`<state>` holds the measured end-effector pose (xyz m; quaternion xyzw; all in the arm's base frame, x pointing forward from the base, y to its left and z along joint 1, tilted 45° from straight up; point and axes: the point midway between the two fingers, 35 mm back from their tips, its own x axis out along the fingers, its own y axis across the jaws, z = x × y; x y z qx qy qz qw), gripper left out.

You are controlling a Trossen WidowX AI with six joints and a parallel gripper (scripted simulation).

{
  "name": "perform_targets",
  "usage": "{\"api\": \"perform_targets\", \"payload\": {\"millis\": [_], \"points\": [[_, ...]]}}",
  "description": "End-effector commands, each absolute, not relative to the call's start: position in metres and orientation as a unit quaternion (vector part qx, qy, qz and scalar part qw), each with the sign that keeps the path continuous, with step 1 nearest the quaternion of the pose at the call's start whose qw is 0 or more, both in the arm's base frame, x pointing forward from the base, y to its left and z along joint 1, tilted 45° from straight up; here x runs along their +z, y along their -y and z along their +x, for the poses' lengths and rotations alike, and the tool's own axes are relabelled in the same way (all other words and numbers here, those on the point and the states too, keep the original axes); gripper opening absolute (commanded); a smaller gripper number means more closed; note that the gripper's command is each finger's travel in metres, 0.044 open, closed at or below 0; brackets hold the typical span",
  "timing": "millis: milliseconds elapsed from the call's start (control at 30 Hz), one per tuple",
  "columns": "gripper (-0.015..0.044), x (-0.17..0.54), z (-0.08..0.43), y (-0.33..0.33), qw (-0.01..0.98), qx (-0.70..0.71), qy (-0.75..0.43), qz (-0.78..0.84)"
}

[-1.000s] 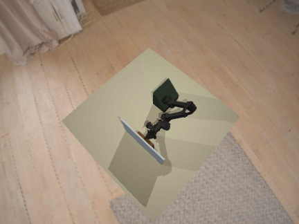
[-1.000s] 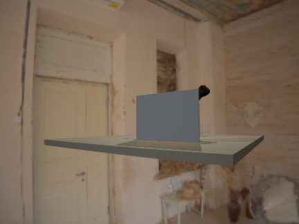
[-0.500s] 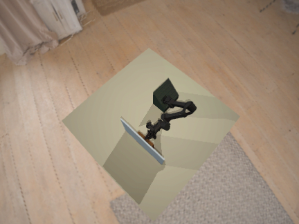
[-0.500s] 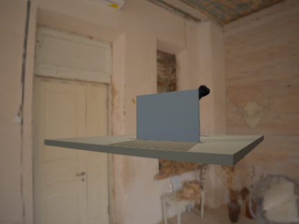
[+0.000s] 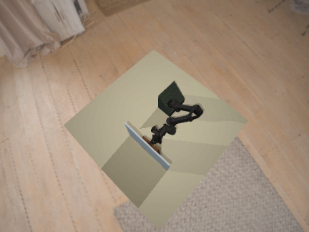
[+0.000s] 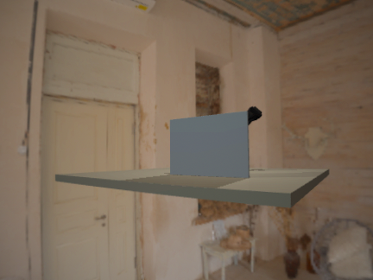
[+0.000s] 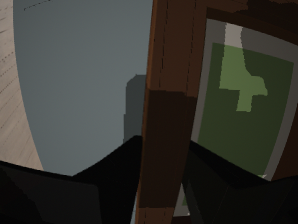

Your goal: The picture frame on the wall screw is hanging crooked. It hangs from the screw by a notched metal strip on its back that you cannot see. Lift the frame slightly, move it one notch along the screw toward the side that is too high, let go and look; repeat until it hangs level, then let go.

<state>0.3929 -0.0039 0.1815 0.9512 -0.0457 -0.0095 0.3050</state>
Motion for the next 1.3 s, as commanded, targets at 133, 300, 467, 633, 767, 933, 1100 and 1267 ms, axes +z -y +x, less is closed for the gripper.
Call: {"api": "perform_targets", "payload": {"millis": [133,300,467,633,767,933,1100,1267], "points": [[0.0000,0.1834,0.3928,0.0072,0.308,-0.010,0.047,0.950],[0.0000,0.1842,0.3927,0.0085,0.308,-0.010,0.047,0.950],[0.0000,0.1848,0.3926,0.0092,0.308,-0.010,0.047,0.950],[0.0000,0.1845,0.3926,0.0088,0.308,-0.010,0.047,0.950],[0.0000,0.1841,0.3927,0.0083,0.308,-0.010,0.047,0.950],[0.0000,0.1845,0.3927,0.0082,0.308,-0.010,0.047,0.950],[0.0000,0.1849,0.3927,0.0081,0.308,-0.010,0.047,0.950],[0.0000,0.1854,0.3927,0.0080,0.308,-0.010,0.047,0.950]]}}
